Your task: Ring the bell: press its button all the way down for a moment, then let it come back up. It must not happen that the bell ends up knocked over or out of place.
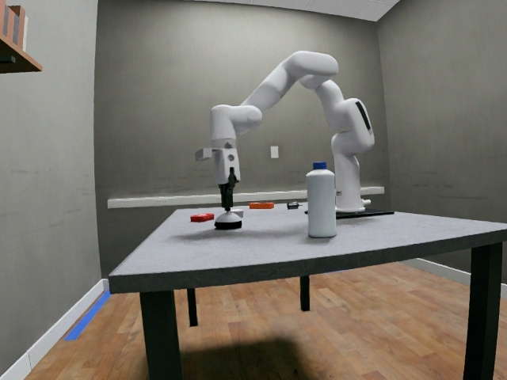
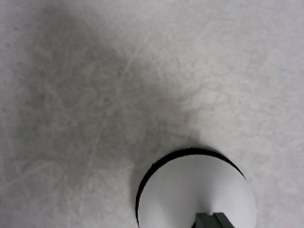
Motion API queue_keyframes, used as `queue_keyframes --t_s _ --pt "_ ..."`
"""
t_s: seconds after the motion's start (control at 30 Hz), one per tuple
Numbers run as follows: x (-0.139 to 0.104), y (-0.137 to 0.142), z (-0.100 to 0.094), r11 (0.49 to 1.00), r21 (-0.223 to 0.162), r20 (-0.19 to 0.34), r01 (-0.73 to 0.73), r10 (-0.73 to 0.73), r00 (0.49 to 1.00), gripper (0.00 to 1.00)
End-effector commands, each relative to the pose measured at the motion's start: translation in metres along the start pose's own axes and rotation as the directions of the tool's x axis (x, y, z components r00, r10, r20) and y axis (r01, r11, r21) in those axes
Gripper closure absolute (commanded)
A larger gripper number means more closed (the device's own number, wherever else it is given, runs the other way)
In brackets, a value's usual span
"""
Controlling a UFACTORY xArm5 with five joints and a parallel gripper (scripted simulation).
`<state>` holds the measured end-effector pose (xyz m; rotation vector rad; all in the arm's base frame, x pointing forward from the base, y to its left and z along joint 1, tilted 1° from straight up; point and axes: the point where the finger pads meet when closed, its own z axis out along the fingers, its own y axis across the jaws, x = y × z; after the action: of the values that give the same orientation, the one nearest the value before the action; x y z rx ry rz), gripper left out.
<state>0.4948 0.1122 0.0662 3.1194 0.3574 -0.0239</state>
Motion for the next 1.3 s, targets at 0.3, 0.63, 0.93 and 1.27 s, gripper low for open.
queue_keyframes --t_s 0.3,0.63,0.93,1.27 --pt "0.001 0.000 -0.002 1.000 0.000 -0.004 0.000 0.000 1.000 1.00" --pt "0.001 0.000 -0.002 1.000 0.000 -0.005 0.000 0.000 1.000 1.00" --pt "0.001 0.000 -0.011 1.000 0.000 -0.012 0.000 0.000 1.000 1.00" --pt "0.001 0.000 -0.030 1.000 0.000 -0.012 0.000 0.000 1.000 1.00"
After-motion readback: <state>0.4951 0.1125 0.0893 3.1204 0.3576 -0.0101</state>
